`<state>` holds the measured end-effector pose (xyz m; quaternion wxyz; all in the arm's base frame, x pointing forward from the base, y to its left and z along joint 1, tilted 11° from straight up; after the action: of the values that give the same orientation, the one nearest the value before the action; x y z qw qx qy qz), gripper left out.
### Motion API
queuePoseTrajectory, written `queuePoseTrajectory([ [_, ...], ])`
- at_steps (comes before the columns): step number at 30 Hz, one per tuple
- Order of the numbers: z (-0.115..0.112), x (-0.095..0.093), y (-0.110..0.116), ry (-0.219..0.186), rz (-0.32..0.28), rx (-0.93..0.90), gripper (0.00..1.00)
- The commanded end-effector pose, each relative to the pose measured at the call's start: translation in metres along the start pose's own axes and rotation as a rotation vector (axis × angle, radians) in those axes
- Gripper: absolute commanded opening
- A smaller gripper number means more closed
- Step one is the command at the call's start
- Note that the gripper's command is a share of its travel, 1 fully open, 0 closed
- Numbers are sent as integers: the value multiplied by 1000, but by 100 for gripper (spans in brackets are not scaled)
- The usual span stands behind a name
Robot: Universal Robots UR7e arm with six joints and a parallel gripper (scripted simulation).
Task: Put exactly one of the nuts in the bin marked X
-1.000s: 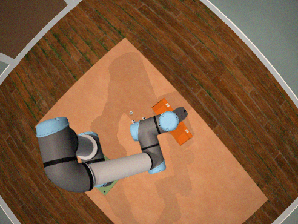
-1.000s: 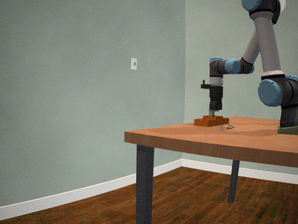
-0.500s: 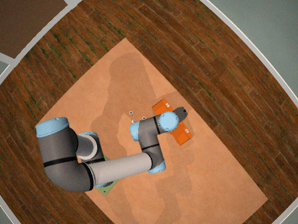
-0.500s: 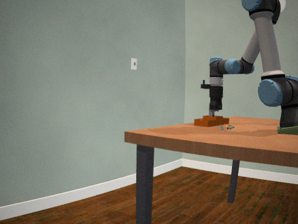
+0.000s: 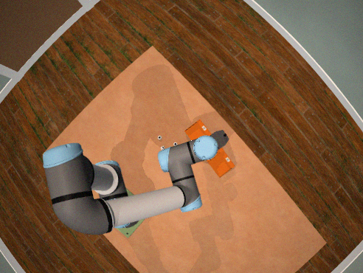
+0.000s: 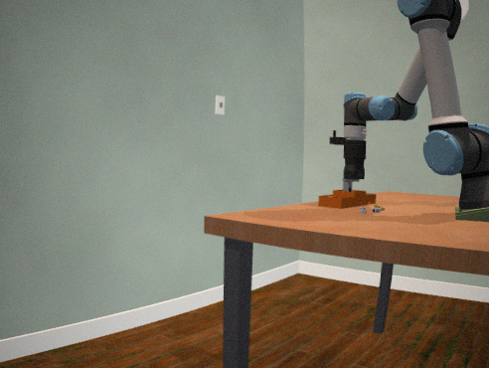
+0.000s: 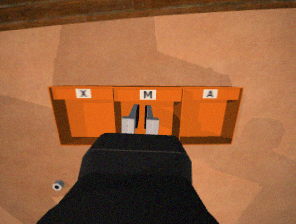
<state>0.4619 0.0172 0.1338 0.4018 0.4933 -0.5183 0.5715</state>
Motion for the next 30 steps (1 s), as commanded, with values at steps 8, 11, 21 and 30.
queuePoseTrajectory([
  [8, 0, 14, 0, 1, 2, 0, 31],
  [11, 0, 18, 0, 1, 2, 0, 31],
  [21, 0, 36, 0, 1, 2, 0, 31],
  [30, 0, 56, 0, 1, 2, 0, 31],
])
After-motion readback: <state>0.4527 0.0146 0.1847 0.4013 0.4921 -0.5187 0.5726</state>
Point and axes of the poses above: the point where the finger pads meet when closed, its own x axis back along the fingers, its own z axis across the jaws, y = z × x, the point moved 4 cm from there along x, back along the fingers, and after that the axes turned 10 degrees about x, right-handed, at the moved point
